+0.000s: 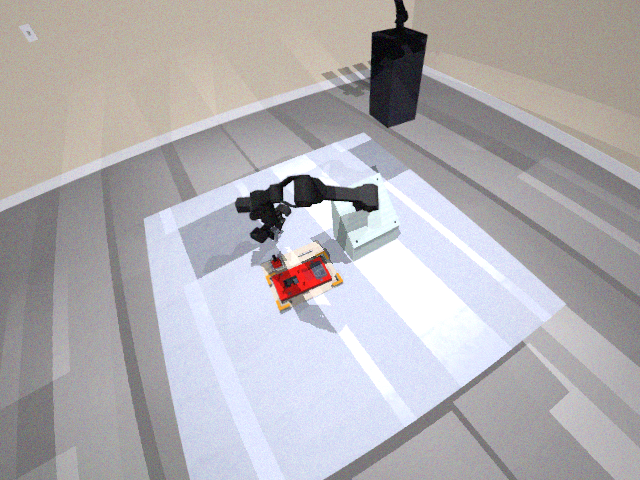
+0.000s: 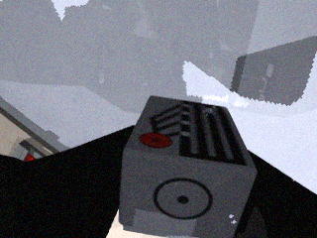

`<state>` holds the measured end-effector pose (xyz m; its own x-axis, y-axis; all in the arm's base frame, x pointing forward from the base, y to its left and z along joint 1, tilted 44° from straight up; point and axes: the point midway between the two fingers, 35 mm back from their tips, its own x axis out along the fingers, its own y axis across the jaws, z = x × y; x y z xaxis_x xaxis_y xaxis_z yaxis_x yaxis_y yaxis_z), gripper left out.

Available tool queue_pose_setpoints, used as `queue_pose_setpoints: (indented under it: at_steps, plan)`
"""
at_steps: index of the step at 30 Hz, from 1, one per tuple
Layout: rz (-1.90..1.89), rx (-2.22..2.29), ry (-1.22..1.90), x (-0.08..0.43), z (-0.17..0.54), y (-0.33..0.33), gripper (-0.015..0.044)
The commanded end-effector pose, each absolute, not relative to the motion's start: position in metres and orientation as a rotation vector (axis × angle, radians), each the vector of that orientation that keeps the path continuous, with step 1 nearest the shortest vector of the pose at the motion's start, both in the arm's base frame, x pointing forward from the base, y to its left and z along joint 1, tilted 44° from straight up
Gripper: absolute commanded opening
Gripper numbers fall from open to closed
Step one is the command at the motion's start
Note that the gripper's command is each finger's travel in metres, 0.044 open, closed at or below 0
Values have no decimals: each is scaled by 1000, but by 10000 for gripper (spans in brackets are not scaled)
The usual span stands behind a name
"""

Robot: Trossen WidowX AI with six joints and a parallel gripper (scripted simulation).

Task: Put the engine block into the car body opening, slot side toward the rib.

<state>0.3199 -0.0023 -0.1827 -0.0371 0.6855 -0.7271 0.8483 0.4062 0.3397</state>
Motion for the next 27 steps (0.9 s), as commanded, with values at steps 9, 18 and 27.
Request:
queue_pose_setpoints:
  at_steps: [9,18,27]
  plan:
    - [-230,1341,1779,317,-200,16,0]
    - [-229,1342,1779,316,-209,25,0]
    - [-238,1347,1771,318,-206,19,184]
